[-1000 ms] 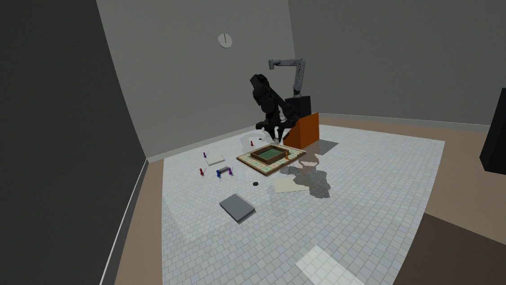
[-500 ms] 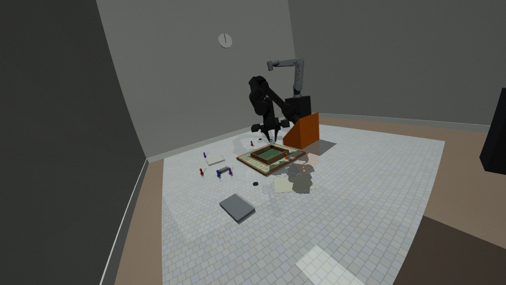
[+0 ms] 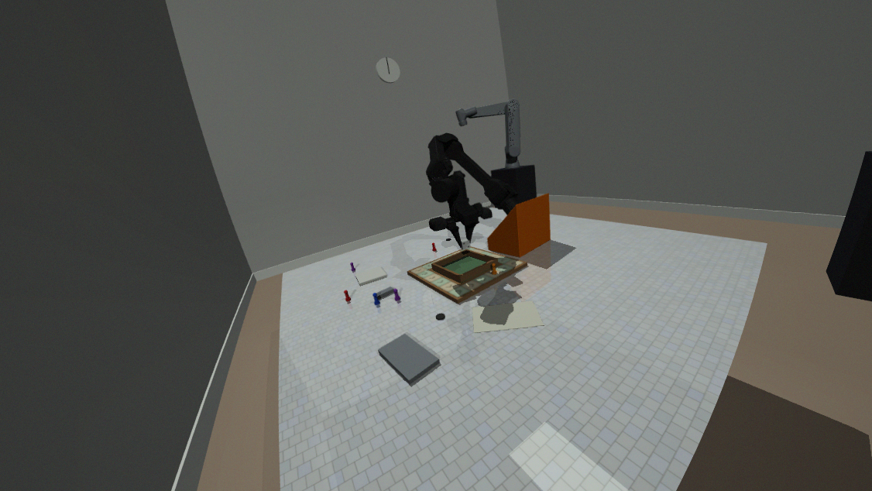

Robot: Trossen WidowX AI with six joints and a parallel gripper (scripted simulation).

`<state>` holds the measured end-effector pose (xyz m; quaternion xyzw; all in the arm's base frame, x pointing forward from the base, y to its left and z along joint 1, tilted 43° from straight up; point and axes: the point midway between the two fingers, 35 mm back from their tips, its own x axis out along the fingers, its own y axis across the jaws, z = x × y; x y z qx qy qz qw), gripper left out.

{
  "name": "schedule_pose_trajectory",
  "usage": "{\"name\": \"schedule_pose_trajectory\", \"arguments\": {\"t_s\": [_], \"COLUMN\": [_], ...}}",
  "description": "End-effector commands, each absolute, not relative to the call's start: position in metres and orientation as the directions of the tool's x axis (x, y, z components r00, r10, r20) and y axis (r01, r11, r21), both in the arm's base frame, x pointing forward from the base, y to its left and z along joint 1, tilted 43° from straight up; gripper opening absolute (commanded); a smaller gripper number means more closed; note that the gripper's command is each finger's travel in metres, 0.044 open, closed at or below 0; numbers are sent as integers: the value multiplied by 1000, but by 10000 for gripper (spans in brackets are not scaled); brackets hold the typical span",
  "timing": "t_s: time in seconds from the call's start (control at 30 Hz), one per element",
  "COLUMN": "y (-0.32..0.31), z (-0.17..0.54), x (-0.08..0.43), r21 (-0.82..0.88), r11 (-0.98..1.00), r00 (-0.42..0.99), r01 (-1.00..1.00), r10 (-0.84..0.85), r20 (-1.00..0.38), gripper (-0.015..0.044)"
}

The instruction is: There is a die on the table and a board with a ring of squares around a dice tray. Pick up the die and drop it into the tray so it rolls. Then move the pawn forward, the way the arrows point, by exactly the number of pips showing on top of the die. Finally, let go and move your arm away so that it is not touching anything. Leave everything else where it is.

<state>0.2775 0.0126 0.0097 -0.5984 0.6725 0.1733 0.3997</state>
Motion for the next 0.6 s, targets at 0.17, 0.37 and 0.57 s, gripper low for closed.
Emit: {"name": "schedule_pose_trajectory", "arguments": {"t_s": [0.17, 0.37, 0.57], "y": [-7, -8, -12], "z": [20, 20, 12], "x": [273, 272, 266], "r21": [-95, -80, -20], "r11": [44, 32, 73], "r00": [40, 38, -22], "r01": [-995, -996, -997], "r10": [-676, -673, -539], "r20": [-735, -738, -842], "gripper": [0, 0, 0]}}
